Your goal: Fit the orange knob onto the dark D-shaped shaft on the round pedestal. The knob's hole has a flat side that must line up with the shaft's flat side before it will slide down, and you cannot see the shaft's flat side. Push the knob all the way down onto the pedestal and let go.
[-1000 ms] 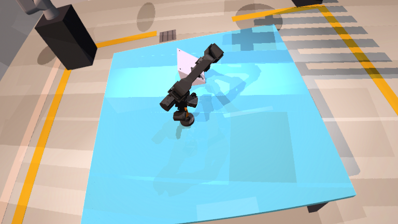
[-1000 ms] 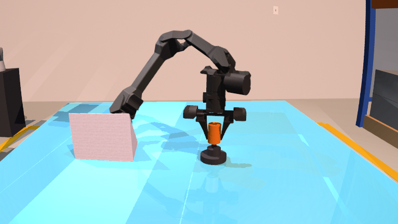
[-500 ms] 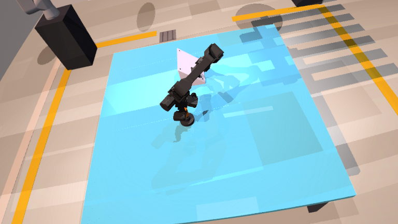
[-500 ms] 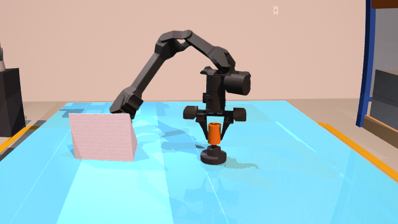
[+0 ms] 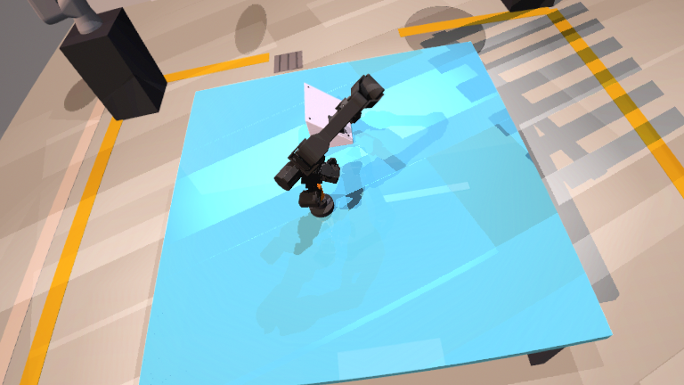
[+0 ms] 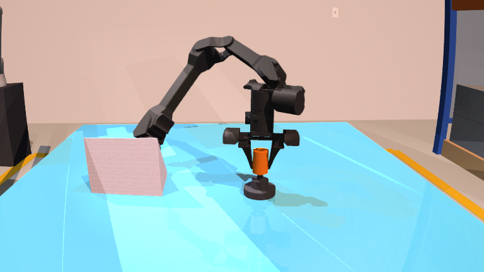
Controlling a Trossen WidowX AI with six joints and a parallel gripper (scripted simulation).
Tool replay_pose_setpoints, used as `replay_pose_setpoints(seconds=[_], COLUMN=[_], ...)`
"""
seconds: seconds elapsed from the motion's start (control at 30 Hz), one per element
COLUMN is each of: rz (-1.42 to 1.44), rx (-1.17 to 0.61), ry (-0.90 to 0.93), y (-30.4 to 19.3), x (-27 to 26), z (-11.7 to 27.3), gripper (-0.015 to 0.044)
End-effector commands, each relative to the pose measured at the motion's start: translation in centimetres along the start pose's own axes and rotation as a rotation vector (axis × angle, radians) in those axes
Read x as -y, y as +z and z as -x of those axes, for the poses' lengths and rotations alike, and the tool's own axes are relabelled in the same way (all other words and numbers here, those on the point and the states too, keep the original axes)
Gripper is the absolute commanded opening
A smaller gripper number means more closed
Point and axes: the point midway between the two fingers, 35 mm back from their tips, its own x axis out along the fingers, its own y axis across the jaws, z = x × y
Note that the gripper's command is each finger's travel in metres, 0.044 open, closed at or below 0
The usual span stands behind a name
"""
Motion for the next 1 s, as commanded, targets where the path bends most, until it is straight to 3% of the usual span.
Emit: replay_pose_setpoints(seconds=[0.0,0.97], rz=[0.119,0.167], rx=[-0.003,-0.003], ry=[-0.002,-0.002], y=[-0.07,-0.02], x=[0.14,0.06], z=[0.17,-0.36], gripper=[0.0000,0.0000])
